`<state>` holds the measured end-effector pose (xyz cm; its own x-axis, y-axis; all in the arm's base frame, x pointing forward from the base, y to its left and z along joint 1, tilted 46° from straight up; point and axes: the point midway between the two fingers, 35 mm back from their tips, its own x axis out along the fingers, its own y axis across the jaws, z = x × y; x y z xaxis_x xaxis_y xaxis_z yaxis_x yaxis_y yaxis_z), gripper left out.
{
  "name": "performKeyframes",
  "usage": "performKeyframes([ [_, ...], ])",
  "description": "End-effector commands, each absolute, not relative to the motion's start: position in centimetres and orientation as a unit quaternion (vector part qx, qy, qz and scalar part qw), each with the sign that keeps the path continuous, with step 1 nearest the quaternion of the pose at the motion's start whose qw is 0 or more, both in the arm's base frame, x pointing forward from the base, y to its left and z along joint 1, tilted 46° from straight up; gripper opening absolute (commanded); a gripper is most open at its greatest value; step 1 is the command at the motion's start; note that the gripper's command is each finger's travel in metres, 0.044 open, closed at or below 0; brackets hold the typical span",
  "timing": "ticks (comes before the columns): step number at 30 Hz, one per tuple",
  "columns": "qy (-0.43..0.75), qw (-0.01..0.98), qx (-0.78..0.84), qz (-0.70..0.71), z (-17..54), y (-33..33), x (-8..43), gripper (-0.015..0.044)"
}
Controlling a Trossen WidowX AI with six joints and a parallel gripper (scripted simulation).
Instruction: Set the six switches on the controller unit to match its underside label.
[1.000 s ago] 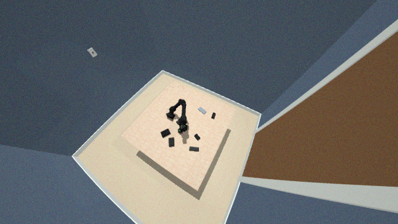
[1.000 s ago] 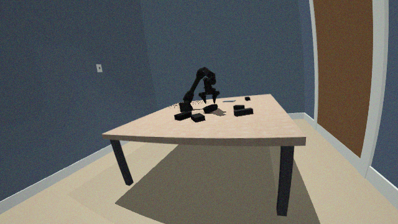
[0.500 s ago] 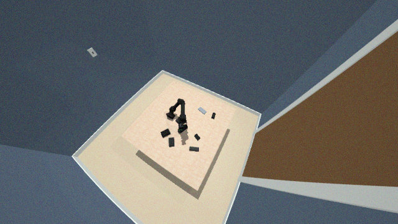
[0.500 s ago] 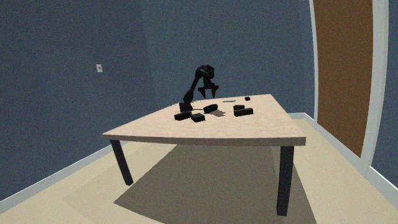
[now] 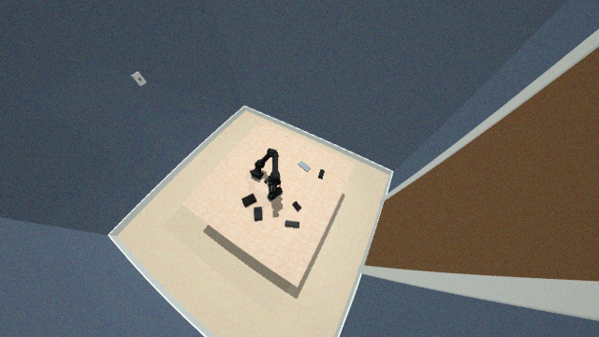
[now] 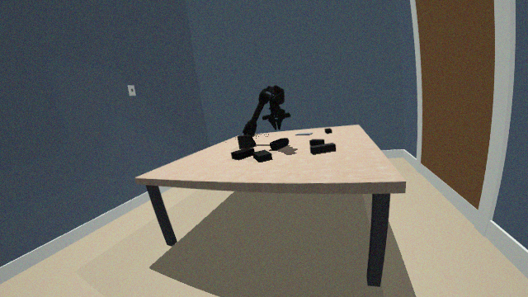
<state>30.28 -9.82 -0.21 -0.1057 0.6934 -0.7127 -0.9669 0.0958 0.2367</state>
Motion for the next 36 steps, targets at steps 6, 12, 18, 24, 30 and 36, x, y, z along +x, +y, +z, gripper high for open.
performKeyframes([
  [6, 0.367, 0.641, -0.189, 0.647, -0.16, -9.92, 30.32, 0.0],
  [12, 0.367, 0.641, -0.189, 0.647, -0.16, -9.92, 30.32, 0.0],
  [18, 0.368, 0.642, -0.186, 0.646, -0.19, -9.84, 30.29, 0.0131],
  [24, 0.368, 0.642, -0.186, 0.646, -0.19, -9.84, 30.29, 0.0289],
  [30, 0.368, 0.642, -0.186, 0.646, -0.19, -9.84, 30.29, 0.044],
  [36, 0.367, 0.642, -0.186, 0.647, -0.7, -9.1, 29.58, 0.0335],
])
